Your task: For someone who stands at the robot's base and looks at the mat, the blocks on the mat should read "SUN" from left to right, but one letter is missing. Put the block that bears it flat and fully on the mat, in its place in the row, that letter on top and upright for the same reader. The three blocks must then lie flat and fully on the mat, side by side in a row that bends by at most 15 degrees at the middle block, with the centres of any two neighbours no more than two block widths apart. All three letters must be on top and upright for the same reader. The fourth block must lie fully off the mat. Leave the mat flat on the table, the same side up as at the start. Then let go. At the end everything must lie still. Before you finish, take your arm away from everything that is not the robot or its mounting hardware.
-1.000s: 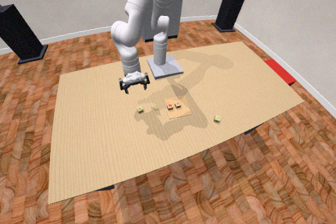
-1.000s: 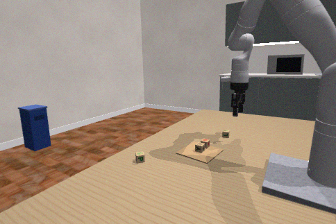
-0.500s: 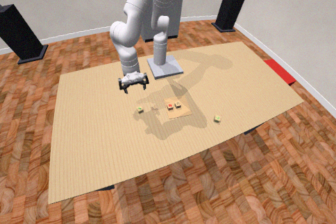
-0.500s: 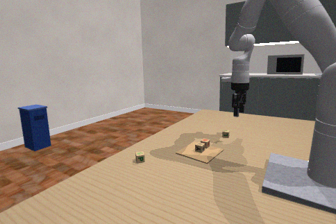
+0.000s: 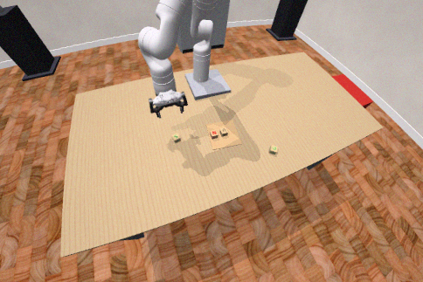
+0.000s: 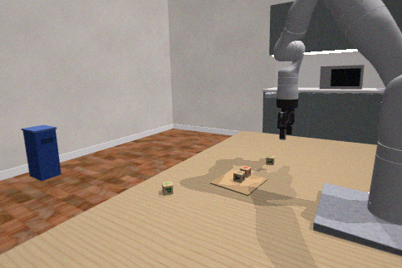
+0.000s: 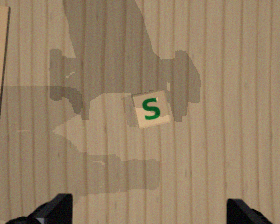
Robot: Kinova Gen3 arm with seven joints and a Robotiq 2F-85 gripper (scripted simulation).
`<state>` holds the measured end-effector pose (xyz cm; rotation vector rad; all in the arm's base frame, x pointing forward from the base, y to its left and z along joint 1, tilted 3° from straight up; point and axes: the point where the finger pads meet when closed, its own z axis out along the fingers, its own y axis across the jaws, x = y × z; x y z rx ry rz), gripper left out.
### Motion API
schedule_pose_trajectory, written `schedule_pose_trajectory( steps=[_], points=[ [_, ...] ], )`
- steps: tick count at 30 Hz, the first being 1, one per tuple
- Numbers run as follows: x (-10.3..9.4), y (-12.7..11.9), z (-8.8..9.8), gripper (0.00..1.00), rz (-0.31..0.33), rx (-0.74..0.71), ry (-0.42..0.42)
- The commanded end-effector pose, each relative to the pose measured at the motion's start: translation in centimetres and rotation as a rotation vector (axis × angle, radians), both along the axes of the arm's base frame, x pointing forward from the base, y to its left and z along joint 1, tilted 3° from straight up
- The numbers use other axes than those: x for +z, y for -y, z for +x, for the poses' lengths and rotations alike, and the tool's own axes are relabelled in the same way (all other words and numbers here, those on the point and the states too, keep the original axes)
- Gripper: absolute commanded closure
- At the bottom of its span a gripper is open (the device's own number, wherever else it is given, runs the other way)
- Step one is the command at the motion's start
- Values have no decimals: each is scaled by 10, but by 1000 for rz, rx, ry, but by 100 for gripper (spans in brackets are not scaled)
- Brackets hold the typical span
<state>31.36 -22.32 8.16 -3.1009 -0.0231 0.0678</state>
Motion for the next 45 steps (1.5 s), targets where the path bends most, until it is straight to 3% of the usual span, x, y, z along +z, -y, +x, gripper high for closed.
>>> schedule_pose_trajectory(
  steps=[1,20,23,25,27,29,45],
  points=[
    [1,0,0,0,-1,0,1],
    [1,0,1,0,0,3,2],
    [11,1,25,0,6,94,7],
    [11,1,25,0,6,94,7],
    [23,1,47,0,10,185,9],
    [29,1,58,0,11,231,10],
    [30,1,59,0,11,234,10]
  ],
)
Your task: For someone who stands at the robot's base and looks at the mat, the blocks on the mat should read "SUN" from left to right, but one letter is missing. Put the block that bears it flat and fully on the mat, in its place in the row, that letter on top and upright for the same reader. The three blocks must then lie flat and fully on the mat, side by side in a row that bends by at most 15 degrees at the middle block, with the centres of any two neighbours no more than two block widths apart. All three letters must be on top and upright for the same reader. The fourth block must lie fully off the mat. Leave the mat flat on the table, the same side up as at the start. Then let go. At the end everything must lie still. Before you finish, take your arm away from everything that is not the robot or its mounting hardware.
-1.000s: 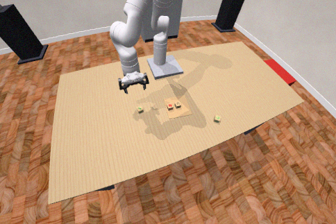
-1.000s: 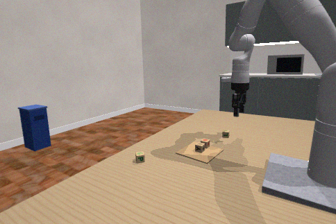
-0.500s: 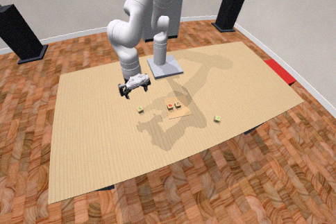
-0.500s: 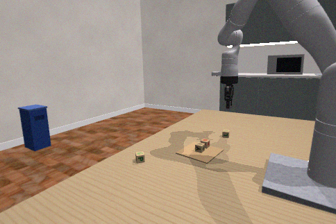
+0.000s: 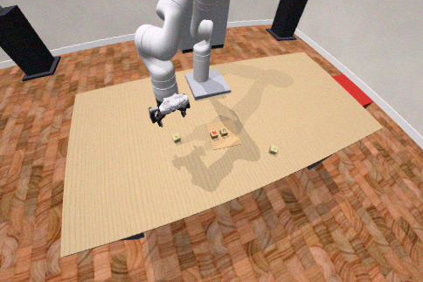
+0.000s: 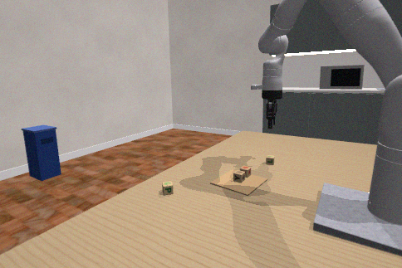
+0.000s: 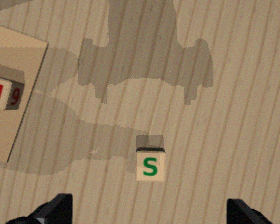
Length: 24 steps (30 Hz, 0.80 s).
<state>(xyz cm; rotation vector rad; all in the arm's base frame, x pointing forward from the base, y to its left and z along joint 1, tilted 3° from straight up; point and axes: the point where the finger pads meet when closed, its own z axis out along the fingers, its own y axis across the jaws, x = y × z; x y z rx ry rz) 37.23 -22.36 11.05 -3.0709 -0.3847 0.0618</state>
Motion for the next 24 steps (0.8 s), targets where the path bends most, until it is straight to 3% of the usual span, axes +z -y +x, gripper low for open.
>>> schedule_pose_trajectory(
  steps=[1,14,24],
  points=[
    [1,0,0,0,-1,1,2],
    [-4,1,-1,0,4,104,0],
    [-14,1,-5,0,20,398,0]
  ],
)
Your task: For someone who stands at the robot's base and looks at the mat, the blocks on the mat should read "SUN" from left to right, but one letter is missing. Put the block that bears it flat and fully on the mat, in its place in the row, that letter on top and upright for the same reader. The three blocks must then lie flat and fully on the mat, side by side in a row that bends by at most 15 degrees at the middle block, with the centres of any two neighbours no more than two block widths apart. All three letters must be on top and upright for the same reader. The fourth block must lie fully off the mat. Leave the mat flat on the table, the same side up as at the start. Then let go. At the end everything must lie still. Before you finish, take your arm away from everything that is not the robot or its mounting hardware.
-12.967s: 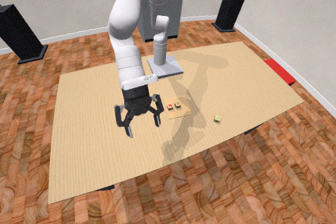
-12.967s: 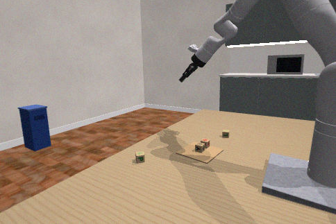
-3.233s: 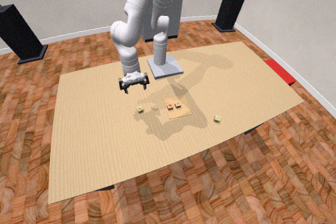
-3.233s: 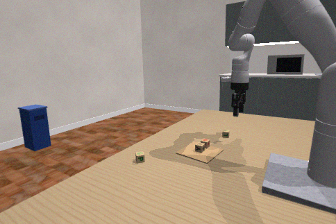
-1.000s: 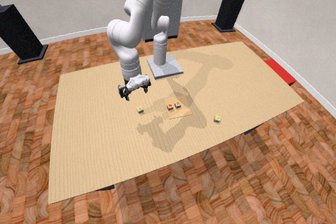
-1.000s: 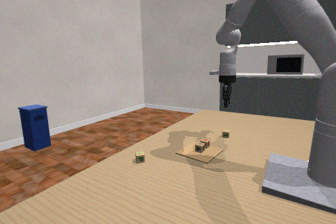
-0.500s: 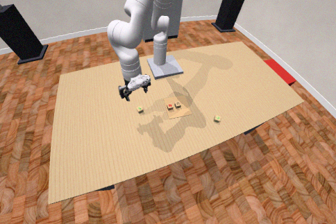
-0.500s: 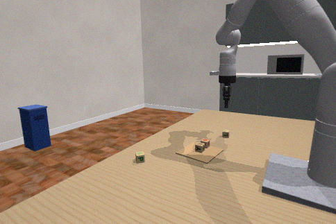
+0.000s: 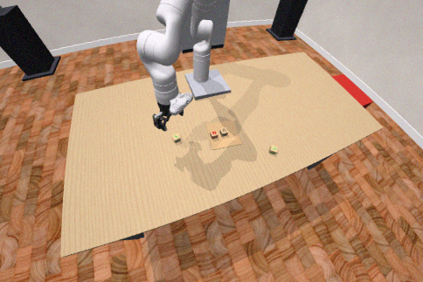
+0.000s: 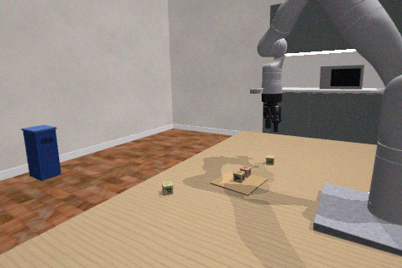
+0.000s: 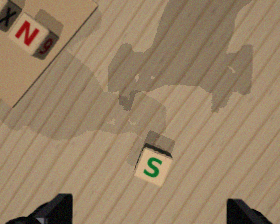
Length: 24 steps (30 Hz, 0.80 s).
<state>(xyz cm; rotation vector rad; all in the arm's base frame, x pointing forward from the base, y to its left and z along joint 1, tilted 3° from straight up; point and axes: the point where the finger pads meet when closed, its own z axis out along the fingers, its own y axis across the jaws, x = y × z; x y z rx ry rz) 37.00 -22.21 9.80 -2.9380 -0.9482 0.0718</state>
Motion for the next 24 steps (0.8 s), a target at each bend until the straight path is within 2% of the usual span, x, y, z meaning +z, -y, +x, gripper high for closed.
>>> schedule_pose_trajectory(
  steps=[1,5,7,22,24],
  points=[
    [-3,3,-3,0,6,62,0],
    [-9,3,-4,0,16,228,3],
    [-9,3,-4,0,16,228,3],
    [-26,2,-3,0,54,861,34],
    [-26,2,-3,0,54,861,34]
  ],
)
